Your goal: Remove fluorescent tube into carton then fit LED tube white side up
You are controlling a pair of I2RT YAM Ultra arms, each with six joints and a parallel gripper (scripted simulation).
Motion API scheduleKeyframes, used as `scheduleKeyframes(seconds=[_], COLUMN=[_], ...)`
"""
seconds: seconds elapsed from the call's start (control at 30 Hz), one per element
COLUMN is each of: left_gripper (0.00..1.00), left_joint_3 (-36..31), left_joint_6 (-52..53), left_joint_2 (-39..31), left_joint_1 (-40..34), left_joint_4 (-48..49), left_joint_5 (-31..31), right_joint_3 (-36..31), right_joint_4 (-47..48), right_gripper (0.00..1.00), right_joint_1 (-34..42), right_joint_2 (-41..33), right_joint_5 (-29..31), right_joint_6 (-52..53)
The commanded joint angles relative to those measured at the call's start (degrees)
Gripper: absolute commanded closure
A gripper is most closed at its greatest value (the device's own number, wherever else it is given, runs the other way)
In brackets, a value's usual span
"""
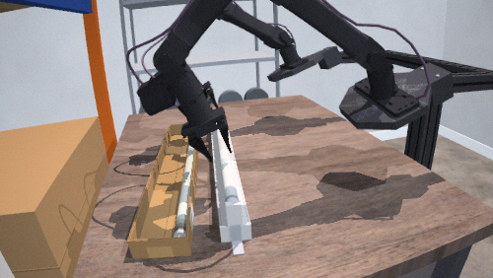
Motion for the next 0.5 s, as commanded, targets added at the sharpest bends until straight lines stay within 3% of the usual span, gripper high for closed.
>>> scheduleKeyframes(seconds=[0.0, 0.47], left_gripper=[0.51, 0.51], left_joint_3=[-2.03, -6.43], left_joint_6=[0.76, 1.35], left_joint_2=[0.82, 3.05], left_joint_1=[-0.16, 1.25], left_joint_4=[3.59, 10.39], left_joint_5=[0.78, 0.64], right_joint_3=[-2.16, -7.58], right_joint_4=[2.77, 9.60], right_gripper=[0.51, 0.51], right_joint_1=[-0.44, -1.09], right_joint_2=[-0.24, 2.43], right_joint_5=[-1.05, -1.08], right_joint_6=[-0.81, -0.94])
